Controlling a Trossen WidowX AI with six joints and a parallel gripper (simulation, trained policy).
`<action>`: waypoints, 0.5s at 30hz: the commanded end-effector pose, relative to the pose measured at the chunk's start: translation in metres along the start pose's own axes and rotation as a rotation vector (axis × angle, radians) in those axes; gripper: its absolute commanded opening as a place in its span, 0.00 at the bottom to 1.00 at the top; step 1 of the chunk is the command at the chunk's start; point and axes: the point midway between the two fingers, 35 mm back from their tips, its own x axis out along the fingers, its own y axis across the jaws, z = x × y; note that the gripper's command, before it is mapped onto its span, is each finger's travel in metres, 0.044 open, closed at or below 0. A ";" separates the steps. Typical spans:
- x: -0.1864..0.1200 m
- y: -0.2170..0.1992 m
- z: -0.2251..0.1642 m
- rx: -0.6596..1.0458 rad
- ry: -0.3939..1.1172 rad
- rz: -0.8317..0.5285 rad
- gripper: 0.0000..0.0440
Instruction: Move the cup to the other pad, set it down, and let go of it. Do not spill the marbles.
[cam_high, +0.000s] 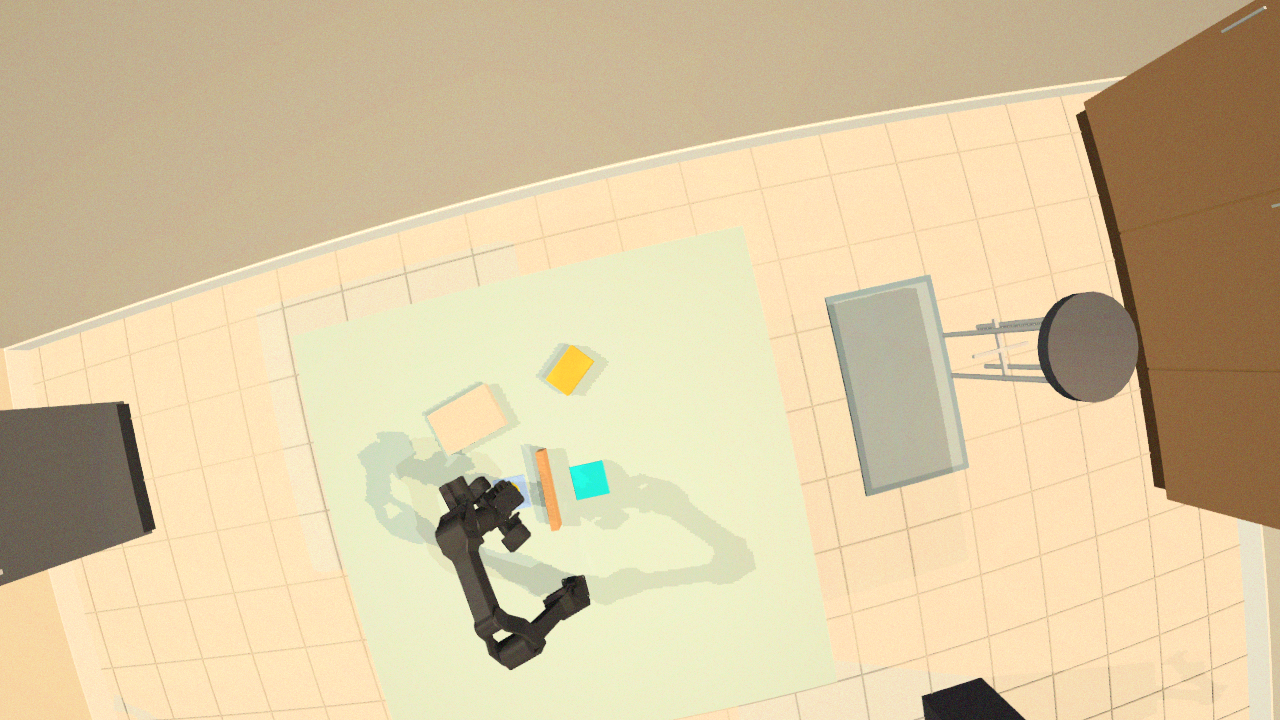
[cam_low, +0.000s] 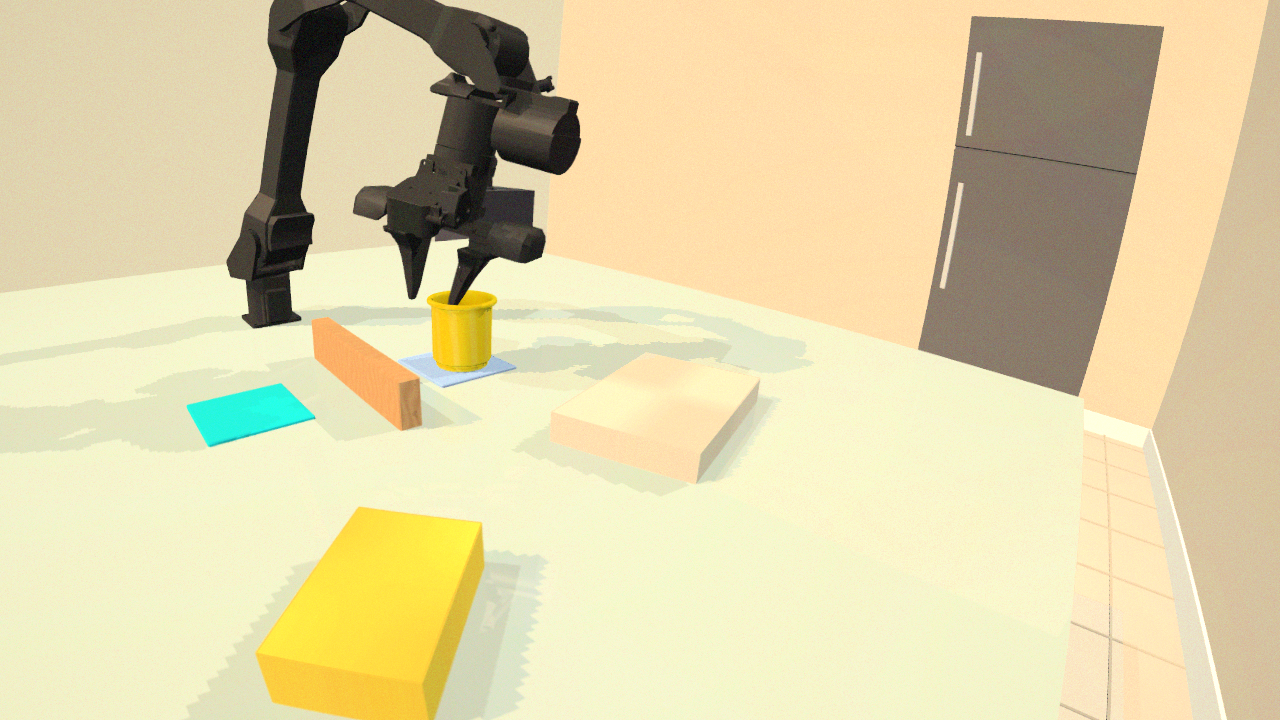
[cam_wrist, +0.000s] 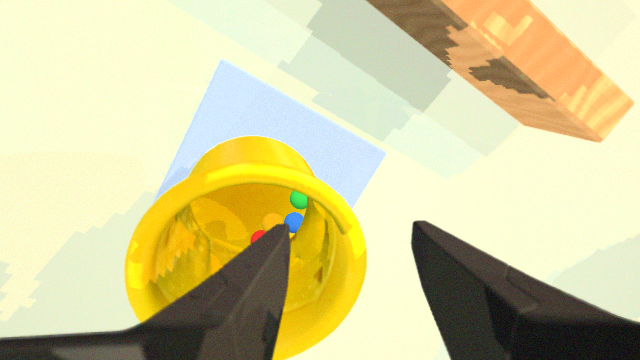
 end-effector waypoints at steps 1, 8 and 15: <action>0.011 -0.001 0.000 -0.014 -0.001 -0.020 0.46; 0.034 -0.001 -0.002 -0.059 0.003 -0.037 0.46; 0.041 -0.002 0.000 -0.103 -0.009 -0.027 0.10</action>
